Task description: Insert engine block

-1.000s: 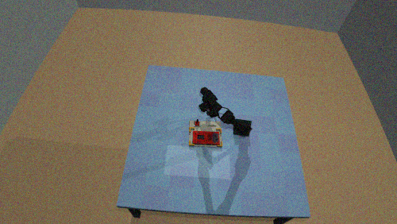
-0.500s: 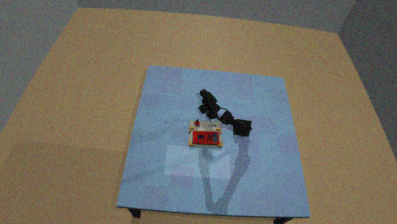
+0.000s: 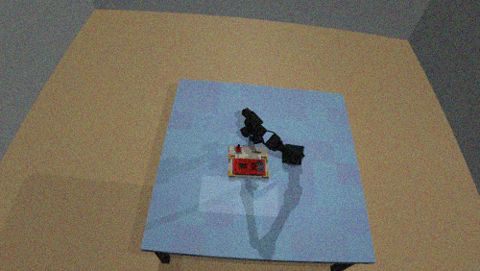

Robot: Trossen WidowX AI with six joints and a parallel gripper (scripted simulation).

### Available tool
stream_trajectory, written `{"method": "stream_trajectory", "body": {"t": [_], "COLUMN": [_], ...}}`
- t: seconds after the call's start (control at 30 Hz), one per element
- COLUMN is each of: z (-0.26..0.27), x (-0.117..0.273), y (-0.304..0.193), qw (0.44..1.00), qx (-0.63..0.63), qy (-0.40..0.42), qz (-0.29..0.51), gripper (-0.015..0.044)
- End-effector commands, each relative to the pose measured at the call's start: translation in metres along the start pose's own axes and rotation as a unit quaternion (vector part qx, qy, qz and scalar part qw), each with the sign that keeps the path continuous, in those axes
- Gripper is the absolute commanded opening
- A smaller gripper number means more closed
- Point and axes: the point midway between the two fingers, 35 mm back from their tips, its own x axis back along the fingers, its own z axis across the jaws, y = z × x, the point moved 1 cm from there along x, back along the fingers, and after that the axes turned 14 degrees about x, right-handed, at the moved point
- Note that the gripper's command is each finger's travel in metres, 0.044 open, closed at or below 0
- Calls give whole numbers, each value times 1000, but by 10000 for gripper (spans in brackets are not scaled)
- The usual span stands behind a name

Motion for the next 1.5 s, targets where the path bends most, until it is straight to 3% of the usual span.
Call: {"method": "stream_trajectory", "body": {"t": [0.0,0.2,0.43,0.77,1.27,1.47], "z": [0,0,0,-1,-2,-3], "x": [-1,-1,3,44,42,69], "y": [0,0,0,0,0,0], "qw": [1000,1000,1000,1000,1000,1000], "qx": [0,0,1,2,1,-2], "qy": [1,1,3,5,2,5], "qz": [1,1,1,3,0,4], "gripper": [289,440,440,440,440,440]}}
